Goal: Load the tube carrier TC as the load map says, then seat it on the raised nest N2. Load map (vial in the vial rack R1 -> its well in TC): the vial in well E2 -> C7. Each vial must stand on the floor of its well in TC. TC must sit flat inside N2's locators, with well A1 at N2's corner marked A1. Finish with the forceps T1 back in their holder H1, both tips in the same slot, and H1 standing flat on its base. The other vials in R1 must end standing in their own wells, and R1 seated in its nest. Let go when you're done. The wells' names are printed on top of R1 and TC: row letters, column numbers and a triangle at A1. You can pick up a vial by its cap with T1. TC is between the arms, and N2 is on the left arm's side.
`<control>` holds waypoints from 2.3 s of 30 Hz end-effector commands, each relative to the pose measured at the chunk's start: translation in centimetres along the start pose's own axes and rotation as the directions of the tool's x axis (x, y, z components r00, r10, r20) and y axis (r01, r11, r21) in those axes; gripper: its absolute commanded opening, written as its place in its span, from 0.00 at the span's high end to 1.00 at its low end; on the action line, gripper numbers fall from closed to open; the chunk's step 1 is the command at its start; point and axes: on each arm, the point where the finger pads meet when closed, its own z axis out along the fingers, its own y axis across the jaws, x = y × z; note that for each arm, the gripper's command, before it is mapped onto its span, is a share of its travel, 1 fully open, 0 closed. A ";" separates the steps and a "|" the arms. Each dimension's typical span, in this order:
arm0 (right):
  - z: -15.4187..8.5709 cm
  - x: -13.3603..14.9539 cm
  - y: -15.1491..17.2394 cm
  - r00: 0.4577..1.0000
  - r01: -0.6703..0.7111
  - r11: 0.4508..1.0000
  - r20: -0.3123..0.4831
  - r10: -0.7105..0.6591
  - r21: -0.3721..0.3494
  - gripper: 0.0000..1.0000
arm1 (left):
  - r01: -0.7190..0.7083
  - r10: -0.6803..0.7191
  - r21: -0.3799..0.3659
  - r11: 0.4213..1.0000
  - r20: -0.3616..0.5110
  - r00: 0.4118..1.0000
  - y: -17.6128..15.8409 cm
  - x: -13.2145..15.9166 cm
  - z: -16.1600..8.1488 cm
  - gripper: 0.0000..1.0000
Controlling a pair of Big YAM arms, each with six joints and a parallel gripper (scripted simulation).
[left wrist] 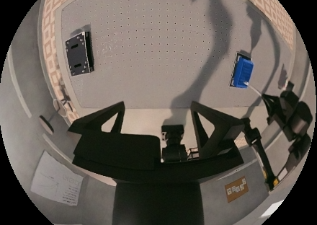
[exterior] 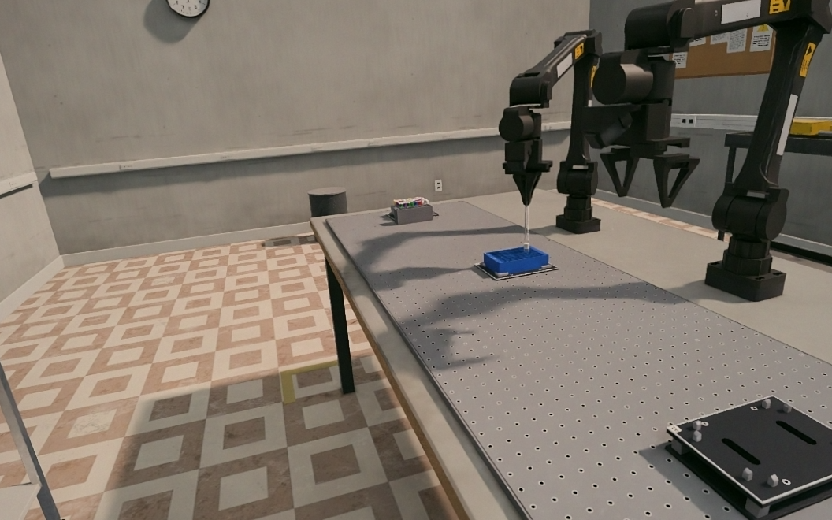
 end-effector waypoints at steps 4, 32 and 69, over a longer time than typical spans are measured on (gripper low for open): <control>0.6 -0.2 -0.4 1.000 -0.001 1.000 0.000 0.001 -0.003 0.93 | 0.006 -0.005 -0.010 1.000 0.034 0.999 0.3 -0.8 -1.4 0.00; 0.8 -0.5 -0.4 1.000 -0.001 1.000 0.009 0.001 -0.002 0.93 | 0.006 -0.005 -0.010 1.000 0.034 0.999 0.3 -0.8 -1.4 0.00; 1.0 0.0 -0.3 1.000 -0.001 1.000 0.002 0.001 -0.002 0.93 | 0.006 -0.005 -0.010 1.000 0.034 0.999 0.3 -0.8 -1.4 0.00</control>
